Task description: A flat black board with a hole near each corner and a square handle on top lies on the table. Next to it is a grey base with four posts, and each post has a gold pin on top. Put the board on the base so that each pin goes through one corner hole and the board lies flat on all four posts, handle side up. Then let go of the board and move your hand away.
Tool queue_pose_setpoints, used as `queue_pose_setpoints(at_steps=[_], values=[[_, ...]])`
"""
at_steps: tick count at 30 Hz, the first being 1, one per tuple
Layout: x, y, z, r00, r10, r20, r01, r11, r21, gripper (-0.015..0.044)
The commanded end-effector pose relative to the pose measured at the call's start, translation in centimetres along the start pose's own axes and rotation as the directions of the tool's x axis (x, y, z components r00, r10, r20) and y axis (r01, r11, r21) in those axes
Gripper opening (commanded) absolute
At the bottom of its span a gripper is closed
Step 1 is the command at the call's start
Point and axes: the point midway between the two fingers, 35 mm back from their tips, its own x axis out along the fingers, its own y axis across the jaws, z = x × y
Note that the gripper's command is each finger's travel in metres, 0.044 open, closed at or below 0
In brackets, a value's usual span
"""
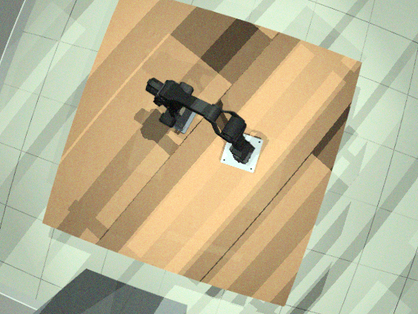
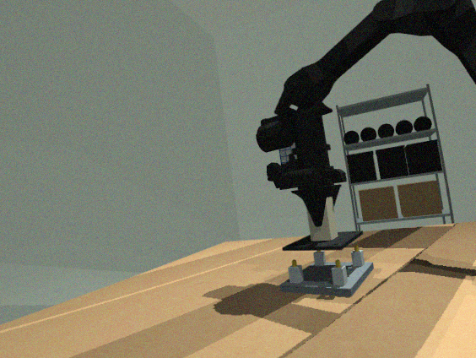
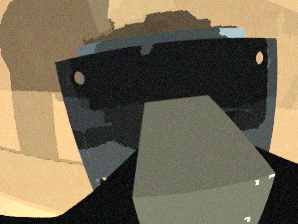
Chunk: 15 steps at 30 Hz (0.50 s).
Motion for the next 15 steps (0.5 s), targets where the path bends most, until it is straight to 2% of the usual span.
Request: queue_pose_setpoints(at_steps=[1, 15], values=[[0.57, 0.06, -0.05, 1.0, 0.0, -0.002, 0.0, 1.0, -0.004, 0.0], [0.94, 0.06, -0.01, 1.0, 0.0, 0.0, 0.0, 1.0, 0.0, 0.0]])
